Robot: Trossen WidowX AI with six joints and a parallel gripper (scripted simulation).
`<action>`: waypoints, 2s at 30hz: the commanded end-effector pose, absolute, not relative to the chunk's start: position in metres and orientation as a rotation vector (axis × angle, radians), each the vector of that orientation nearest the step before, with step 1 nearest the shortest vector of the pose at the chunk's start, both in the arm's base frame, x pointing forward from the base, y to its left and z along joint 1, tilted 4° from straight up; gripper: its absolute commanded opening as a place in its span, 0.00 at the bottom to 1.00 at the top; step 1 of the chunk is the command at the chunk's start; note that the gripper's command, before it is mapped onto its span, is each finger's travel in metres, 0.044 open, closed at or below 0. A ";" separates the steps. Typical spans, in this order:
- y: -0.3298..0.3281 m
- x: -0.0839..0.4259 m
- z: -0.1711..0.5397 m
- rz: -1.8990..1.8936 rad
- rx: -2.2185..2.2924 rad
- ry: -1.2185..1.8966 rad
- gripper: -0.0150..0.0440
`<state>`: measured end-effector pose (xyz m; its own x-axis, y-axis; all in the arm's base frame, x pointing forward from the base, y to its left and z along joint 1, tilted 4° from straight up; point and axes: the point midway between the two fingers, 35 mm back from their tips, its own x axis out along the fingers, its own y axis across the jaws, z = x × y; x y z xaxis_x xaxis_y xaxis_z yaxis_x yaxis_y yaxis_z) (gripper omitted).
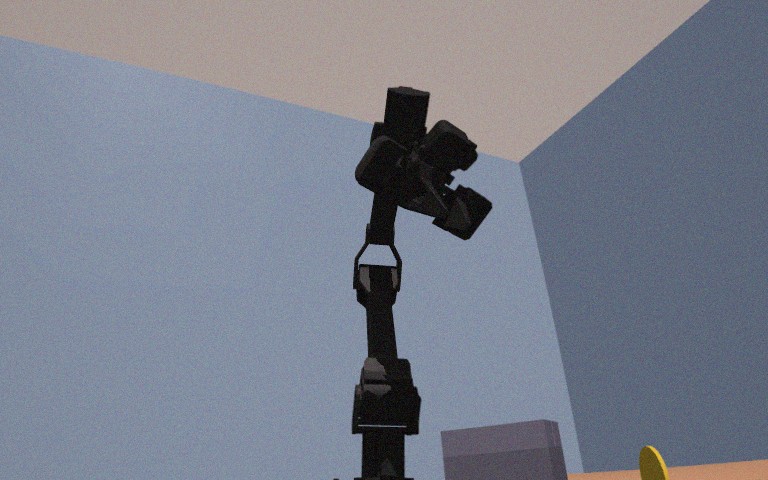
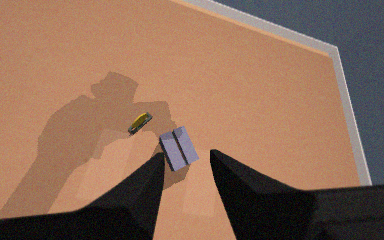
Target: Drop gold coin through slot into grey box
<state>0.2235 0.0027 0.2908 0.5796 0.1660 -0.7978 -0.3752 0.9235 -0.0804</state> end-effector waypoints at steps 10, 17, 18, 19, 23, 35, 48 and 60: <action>0.094 0.317 0.177 -0.041 0.300 1.436 0.53; 0.129 0.325 0.132 -0.233 0.377 1.543 0.53; 0.128 0.324 0.132 -0.233 0.377 1.543 0.53; 0.128 0.324 0.132 -0.233 0.377 1.543 0.53; 0.128 0.324 0.132 -0.233 0.377 1.543 0.53; 0.129 0.327 0.092 -0.233 0.377 1.543 0.53; 0.131 0.328 0.071 -0.233 0.377 1.543 0.53; 0.132 0.329 0.052 -0.233 0.377 1.544 0.53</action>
